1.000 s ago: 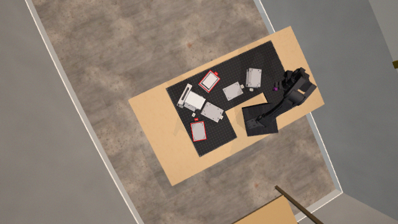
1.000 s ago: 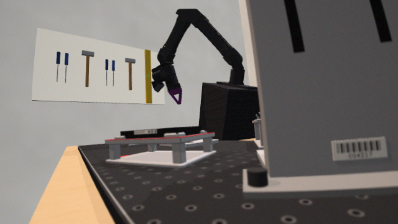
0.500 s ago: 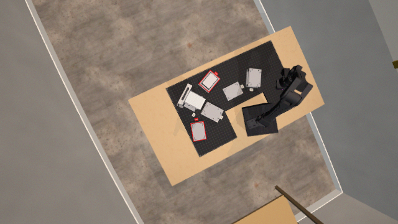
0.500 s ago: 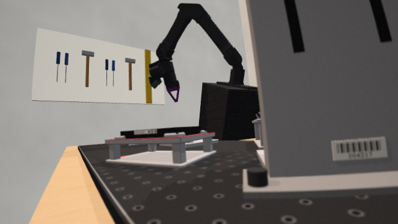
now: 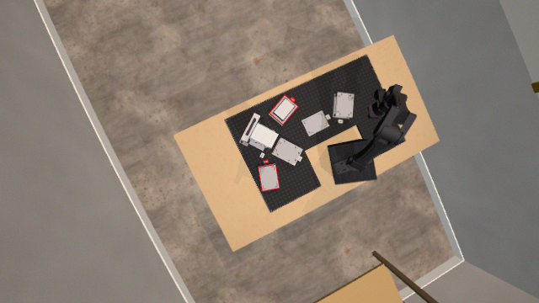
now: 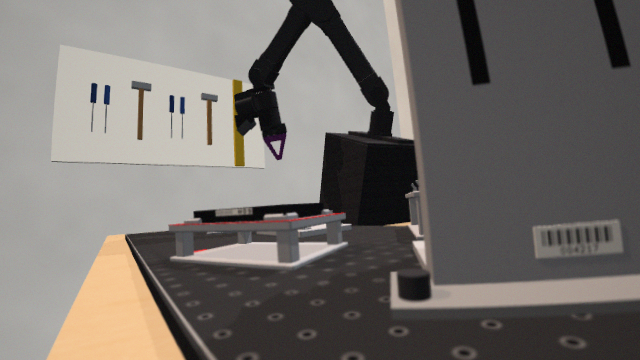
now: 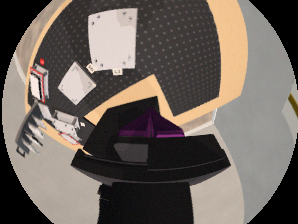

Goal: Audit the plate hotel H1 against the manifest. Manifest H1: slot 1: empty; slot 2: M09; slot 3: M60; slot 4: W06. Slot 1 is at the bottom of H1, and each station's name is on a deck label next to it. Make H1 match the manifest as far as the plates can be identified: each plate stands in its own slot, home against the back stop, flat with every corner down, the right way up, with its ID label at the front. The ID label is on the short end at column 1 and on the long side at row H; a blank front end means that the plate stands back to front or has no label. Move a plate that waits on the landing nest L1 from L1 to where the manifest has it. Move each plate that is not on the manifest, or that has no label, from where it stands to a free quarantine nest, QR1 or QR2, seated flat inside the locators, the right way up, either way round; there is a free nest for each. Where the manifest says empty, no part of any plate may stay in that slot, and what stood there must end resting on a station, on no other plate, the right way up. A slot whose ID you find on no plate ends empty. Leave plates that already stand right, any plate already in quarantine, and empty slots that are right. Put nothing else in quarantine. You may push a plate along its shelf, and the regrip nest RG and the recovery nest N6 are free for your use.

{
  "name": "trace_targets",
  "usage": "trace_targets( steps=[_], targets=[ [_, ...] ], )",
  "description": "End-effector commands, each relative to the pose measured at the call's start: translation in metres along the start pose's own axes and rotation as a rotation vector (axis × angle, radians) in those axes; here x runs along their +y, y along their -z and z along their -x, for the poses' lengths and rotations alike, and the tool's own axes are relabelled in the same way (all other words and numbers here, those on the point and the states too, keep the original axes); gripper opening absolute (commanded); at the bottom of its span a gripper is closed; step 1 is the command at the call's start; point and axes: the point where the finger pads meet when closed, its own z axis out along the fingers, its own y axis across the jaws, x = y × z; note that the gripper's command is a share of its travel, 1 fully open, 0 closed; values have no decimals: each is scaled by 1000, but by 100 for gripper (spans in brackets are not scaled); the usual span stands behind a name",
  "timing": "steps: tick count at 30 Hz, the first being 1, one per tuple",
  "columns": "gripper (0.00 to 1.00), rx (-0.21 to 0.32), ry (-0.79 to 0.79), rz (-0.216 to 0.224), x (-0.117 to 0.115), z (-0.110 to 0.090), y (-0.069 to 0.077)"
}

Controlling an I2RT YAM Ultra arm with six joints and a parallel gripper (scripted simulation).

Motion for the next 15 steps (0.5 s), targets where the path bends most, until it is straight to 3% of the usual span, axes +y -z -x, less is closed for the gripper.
trace_targets(
  steps=[1, 15],
  targets=[
    [0, -27, 4, 1, 6, 7, 7],
    [0, -59, 64, 1, 43, 18, 19]
  ],
)
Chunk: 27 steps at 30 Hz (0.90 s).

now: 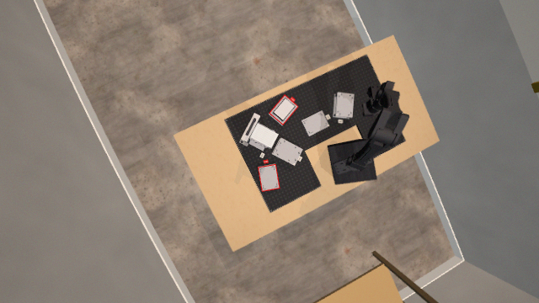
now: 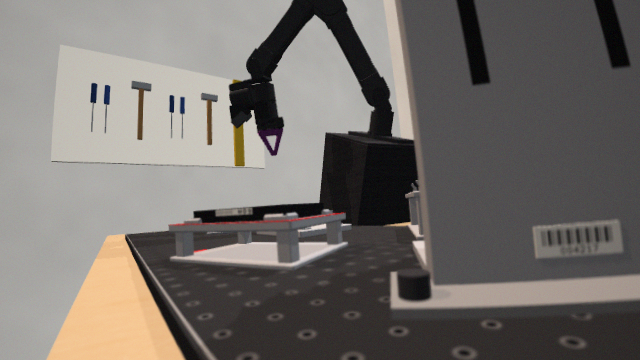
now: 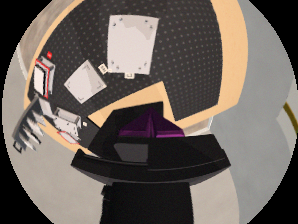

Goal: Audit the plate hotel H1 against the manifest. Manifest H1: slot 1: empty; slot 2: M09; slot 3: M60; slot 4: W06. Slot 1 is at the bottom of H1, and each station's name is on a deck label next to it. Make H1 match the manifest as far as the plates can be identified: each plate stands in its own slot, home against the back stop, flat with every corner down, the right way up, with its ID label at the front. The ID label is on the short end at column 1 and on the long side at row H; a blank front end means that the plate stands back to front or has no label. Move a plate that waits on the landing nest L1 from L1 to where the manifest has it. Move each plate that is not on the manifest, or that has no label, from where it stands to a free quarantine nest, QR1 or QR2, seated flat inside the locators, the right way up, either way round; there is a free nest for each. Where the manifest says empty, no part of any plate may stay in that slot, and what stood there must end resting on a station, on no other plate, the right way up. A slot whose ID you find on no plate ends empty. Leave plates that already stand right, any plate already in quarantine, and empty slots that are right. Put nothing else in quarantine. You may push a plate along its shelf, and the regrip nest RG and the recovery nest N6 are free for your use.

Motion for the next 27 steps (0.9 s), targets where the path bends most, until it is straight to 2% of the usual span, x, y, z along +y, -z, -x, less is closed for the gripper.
trace_targets(
  steps=[1, 3, 6, 15, 18, 27],
  targets=[
    [0, -13, -9, 5, 8, 5, 6],
    [0, -13, -8, 5, 15, 7, 8],
    [0, -43, 54, 10, 24, 9, 10],
    [0, -43, 54, 10, 46, 14, 16],
    [0, -71, 117, 20, 56, 15, 18],
    [0, -81, 142, 26, 82, 18, 24]
  ],
)
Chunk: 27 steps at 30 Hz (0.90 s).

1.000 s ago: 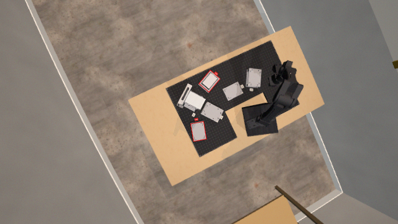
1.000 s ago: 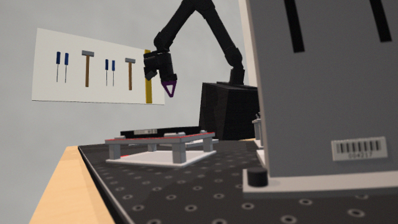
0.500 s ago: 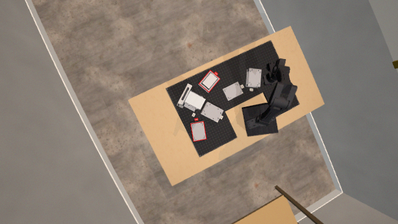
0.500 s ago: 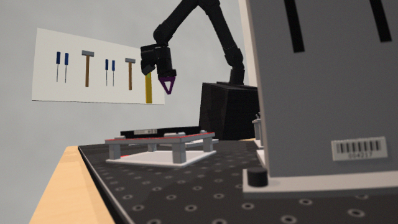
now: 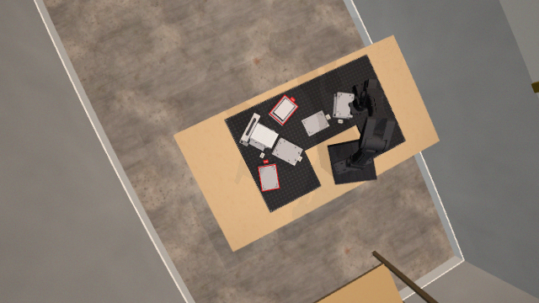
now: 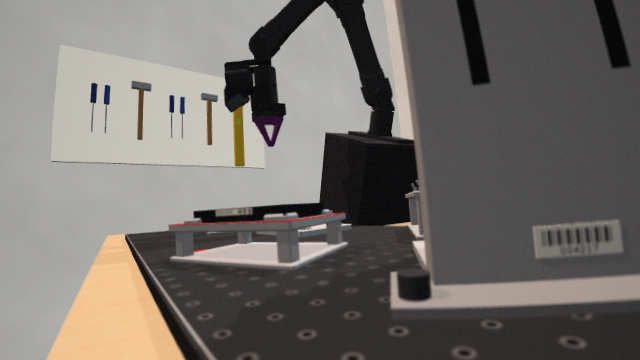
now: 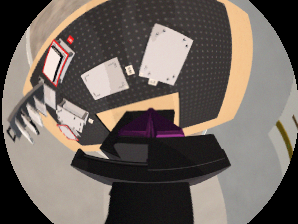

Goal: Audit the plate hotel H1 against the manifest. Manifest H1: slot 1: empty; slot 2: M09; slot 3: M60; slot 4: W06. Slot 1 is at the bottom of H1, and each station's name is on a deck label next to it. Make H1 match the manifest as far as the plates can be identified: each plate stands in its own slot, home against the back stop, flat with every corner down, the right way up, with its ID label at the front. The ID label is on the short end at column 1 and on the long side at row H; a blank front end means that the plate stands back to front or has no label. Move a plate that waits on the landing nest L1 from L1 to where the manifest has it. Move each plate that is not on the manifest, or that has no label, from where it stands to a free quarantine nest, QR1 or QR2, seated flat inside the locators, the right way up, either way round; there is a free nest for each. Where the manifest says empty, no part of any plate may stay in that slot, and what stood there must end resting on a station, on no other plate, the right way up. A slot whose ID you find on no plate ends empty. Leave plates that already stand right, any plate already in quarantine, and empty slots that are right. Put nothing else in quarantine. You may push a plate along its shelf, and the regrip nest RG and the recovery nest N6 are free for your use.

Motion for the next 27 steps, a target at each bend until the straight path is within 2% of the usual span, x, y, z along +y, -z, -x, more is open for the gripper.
trace_targets(
  steps=[1, 3, 10, 13, 23, 27],
  targets=[
    [0, -15, -7, 7, 1, 2, 3],
    [0, -31, 34, 16, 8, 3, 4],
    [0, -32, 34, 17, 30, 7, 8],
    [0, -55, 100, 36, 40, 7, 10],
    [0, -55, 100, 37, 67, 8, 14],
    [0, -76, 167, 61, 80, 7, 16]
  ],
)
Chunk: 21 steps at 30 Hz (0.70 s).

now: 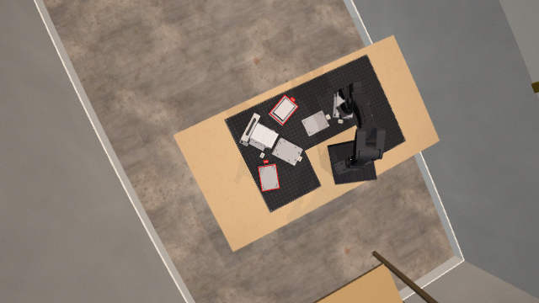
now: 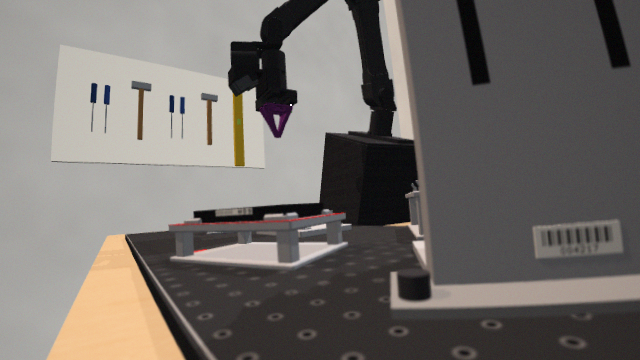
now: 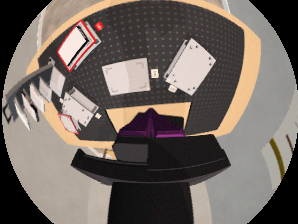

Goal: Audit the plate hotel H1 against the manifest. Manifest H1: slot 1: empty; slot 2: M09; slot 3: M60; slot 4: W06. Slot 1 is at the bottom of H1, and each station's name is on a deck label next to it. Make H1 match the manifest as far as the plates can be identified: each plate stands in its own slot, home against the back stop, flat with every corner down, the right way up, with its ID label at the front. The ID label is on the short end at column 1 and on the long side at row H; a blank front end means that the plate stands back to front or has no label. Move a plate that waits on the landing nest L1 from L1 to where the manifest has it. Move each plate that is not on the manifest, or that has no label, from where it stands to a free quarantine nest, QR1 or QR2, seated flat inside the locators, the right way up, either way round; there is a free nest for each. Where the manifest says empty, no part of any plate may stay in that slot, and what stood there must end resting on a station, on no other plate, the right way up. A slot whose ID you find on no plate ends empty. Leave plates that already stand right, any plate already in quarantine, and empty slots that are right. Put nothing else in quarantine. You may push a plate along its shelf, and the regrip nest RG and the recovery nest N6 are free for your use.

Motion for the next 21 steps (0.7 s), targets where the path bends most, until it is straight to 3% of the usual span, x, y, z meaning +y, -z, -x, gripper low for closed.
trace_targets(
  steps=[1, 17, 21],
  targets=[
    [0, -25, 16, 12, 8, 5, 4],
    [0, -43, 83, 42, 55, 6, 8],
    [0, -43, 83, 42, 59, 5, 18]
  ],
)
